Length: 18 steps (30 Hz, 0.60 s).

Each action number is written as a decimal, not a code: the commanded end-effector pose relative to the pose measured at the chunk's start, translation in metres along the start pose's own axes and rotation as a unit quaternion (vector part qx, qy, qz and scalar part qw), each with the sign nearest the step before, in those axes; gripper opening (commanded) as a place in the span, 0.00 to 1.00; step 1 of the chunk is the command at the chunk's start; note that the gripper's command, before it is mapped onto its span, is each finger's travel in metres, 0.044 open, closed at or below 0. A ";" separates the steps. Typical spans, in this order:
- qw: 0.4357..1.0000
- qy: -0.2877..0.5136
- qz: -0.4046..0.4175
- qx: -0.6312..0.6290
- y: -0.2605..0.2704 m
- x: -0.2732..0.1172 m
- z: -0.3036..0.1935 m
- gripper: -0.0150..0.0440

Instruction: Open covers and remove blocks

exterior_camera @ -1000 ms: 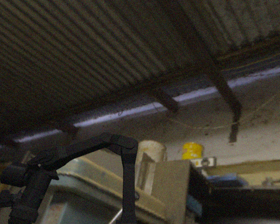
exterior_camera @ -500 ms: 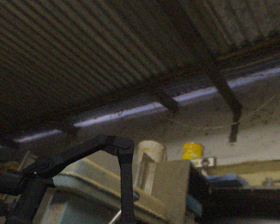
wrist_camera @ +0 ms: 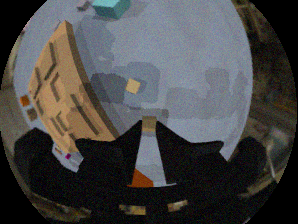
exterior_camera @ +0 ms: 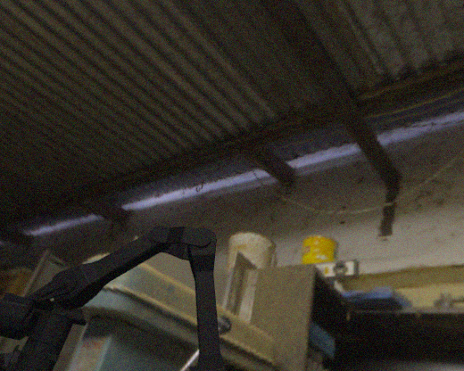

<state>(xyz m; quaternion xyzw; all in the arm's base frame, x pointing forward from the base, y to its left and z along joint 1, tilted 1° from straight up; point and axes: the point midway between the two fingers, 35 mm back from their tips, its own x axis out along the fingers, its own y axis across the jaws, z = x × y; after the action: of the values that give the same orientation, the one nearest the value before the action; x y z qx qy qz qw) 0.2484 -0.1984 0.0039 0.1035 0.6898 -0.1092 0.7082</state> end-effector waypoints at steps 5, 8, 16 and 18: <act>1.000 0.005 0.001 -0.002 0.001 0.015 -0.004 0.39; 1.000 0.005 0.001 -0.002 0.002 0.020 -0.005 0.39; 1.000 0.005 0.001 -0.002 0.002 0.032 -0.007 0.39; 1.000 0.005 0.001 -0.002 0.003 0.035 -0.007 0.39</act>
<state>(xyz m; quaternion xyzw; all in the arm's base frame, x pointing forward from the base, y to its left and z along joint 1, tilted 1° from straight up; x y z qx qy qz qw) 0.2460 -0.1965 -0.0251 0.1036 0.6900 -0.1091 0.7080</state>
